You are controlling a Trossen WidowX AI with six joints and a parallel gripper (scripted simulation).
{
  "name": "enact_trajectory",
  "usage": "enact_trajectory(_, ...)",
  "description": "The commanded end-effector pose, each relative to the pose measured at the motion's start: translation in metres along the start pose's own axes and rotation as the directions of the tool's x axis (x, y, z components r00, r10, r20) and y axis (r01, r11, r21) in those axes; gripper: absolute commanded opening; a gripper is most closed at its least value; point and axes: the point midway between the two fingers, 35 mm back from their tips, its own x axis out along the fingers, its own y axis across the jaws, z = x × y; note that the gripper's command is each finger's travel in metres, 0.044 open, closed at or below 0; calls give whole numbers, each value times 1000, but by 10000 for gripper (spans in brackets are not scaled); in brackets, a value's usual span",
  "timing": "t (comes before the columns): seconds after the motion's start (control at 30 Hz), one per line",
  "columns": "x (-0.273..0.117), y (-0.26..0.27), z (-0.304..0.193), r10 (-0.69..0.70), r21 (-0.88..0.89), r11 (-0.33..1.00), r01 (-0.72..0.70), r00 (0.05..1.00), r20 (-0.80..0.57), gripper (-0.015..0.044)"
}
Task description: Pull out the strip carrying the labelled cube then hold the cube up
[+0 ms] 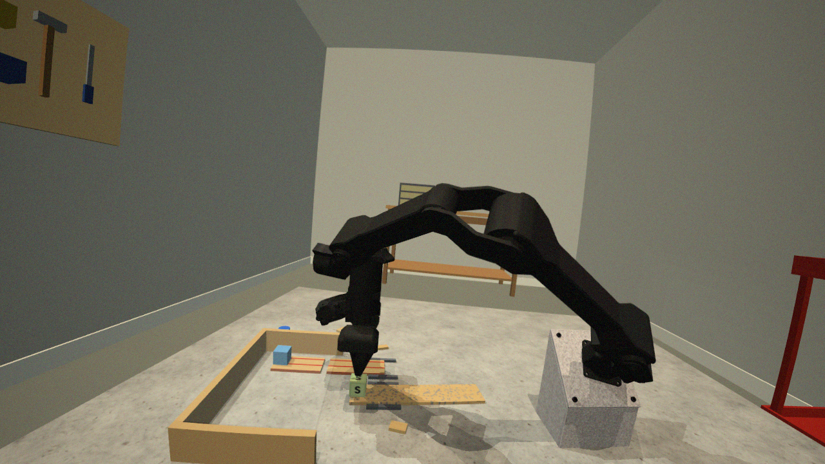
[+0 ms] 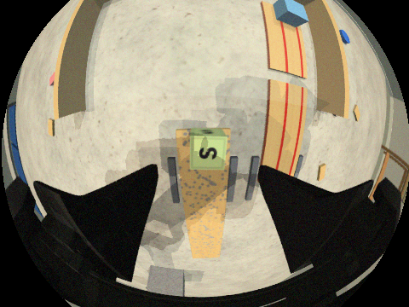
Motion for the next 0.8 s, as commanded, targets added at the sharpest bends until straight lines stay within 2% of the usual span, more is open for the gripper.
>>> enact_trajectory(0.0, 7, 0, 1, 3, 5, 1000, -3, 1000, -1, 256)
enact_trajectory(0.77, 45, 0, 2, 5, 5, 1000, -5, 1000, -1, 250)
